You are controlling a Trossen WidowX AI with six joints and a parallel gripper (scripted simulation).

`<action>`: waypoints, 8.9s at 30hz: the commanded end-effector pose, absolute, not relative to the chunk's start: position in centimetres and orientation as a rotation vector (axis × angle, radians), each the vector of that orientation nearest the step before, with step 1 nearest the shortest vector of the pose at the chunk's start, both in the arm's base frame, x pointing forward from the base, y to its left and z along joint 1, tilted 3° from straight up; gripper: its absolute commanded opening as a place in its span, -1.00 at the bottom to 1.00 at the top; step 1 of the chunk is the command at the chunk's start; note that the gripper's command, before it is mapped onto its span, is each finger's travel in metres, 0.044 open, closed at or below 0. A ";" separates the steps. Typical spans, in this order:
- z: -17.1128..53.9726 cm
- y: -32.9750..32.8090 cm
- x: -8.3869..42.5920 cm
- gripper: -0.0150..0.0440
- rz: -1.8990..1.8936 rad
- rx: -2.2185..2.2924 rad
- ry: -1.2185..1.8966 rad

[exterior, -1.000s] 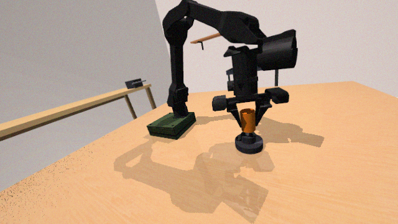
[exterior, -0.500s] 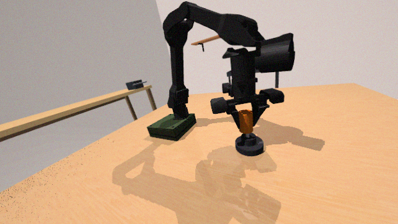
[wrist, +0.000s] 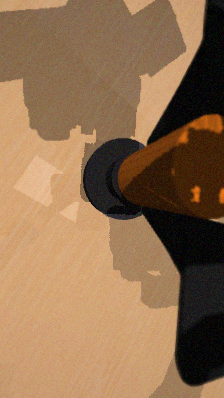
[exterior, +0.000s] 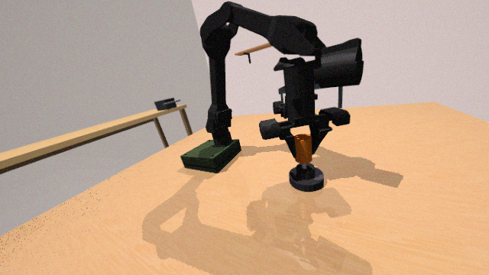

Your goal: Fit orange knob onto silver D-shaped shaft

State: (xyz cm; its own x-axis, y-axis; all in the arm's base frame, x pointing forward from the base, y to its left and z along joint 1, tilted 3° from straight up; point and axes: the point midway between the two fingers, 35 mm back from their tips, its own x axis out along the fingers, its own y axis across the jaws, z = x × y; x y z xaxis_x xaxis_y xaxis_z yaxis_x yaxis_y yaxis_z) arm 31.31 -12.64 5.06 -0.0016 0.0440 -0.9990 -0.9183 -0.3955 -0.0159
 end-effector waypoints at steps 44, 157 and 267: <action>4.7 -12.7 31.4 -0.49 1.655 -1.624 0.811; 5.3 -12.7 31.3 -0.49 1.586 -1.552 0.883; 5.1 -12.9 31.7 -0.49 0.139 -0.078 1.564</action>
State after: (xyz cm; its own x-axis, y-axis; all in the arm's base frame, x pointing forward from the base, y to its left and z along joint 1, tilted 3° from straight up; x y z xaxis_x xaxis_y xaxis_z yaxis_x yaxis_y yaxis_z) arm 31.93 -12.96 4.75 -0.0001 0.0428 -0.9991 -0.2302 0.9722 0.0416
